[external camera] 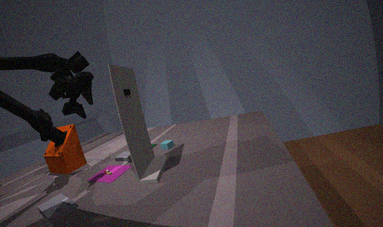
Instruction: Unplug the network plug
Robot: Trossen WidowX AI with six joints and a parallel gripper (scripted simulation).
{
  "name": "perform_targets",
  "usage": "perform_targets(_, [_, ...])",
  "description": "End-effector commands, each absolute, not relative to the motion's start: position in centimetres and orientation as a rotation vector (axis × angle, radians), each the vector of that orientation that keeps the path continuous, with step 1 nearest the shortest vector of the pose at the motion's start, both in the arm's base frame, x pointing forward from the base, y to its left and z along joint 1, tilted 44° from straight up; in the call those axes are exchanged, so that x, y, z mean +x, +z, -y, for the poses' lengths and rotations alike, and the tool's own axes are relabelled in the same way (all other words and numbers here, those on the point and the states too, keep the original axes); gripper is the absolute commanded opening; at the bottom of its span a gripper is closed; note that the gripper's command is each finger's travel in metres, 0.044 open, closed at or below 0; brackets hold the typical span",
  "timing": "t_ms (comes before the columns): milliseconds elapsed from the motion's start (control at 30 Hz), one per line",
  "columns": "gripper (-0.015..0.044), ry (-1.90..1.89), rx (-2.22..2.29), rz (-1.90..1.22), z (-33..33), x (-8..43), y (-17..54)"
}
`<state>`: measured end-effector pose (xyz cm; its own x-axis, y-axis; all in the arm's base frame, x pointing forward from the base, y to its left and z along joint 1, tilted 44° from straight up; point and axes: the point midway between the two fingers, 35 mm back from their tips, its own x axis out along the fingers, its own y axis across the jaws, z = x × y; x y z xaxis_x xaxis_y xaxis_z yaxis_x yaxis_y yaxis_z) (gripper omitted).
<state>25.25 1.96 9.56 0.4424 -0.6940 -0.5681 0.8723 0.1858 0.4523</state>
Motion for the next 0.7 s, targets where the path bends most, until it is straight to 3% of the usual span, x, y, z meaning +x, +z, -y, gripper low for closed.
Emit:
perform_targets(0, [0.0419,-1.116,0.827,-0.25,-2.07,25.41,9.8])
perform_targets(33, [0.044,-1.116,0.827,-0.25,-2.07,25.41,9.8])
perform_targets(667, [0.044,-1.116,0.827,-0.25,-2.07,25.41,9.8])
